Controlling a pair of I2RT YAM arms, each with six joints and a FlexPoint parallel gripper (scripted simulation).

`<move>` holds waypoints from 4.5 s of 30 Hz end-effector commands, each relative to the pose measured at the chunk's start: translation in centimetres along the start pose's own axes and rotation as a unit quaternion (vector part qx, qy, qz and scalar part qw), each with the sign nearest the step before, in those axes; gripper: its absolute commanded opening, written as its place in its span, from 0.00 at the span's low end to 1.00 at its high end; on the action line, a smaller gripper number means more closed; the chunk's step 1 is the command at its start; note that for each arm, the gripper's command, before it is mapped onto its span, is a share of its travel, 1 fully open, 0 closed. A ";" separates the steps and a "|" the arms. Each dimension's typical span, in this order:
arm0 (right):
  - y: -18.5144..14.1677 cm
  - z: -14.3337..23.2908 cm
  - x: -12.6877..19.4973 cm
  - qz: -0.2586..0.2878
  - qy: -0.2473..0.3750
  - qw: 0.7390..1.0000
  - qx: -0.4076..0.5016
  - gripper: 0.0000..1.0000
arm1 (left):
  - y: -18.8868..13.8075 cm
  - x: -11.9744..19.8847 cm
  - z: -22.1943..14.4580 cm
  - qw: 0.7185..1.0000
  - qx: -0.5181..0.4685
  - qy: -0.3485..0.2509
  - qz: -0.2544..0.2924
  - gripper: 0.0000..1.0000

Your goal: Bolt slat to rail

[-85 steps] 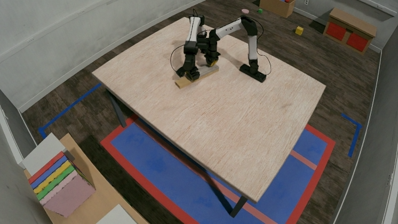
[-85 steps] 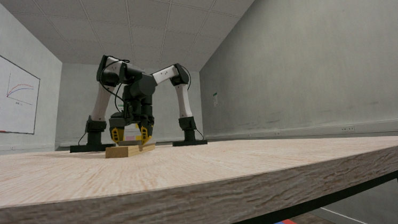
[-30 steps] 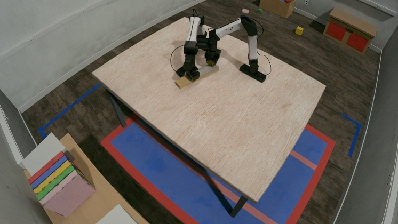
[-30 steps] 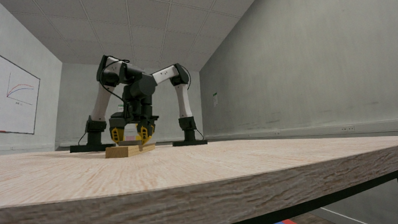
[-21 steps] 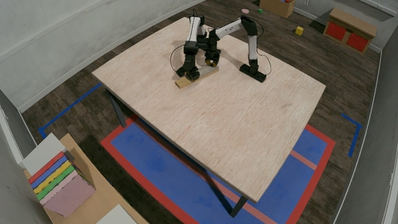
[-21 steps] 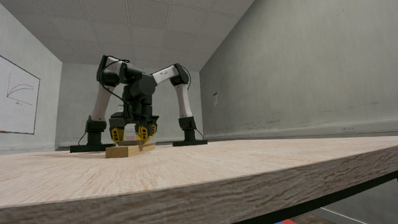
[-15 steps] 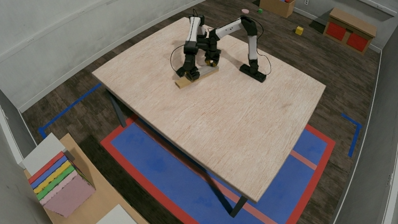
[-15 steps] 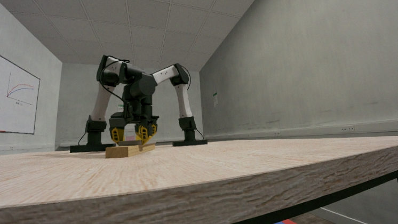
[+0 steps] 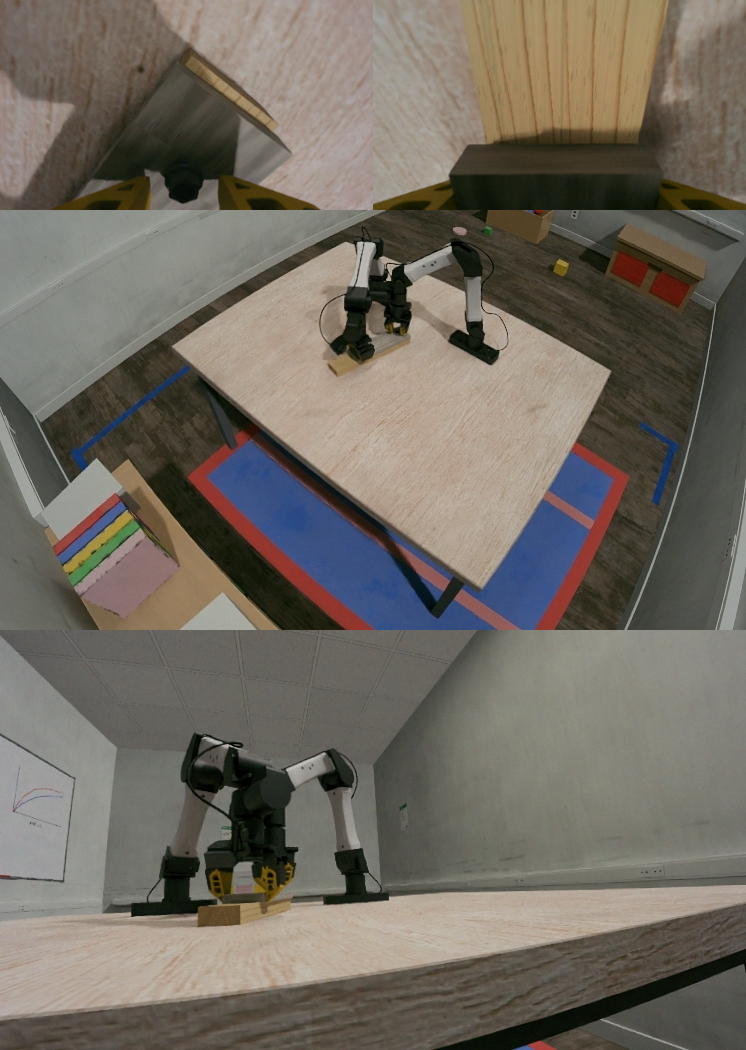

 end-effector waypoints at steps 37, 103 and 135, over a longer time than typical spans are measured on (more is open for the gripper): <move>0.2 0.3 0.7 -0.008 0.008 1.000 -0.001 0.67 | 0.0 1.6 0.3 0.383 0.924 0.009 -0.010 0.36; 0.2 0.3 0.7 -0.008 0.008 1.000 -0.001 0.67 | 0.1 0.3 0.2 0.063 0.998 0.006 -0.006 0.36; 0.2 0.3 0.7 -0.008 0.008 1.000 -0.001 0.67 | 0.1 -0.5 0.2 0.063 0.998 0.005 -0.006 0.36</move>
Point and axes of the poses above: on each arm, the point where the finger pads meet when closed, its own x axis back along the fingers, its own z axis across the jaws, y = z × x, the point moved 4 cm from there along x, back along the fingers, and after that the axes turned 3 degrees about -x, right-handed, at the moved point
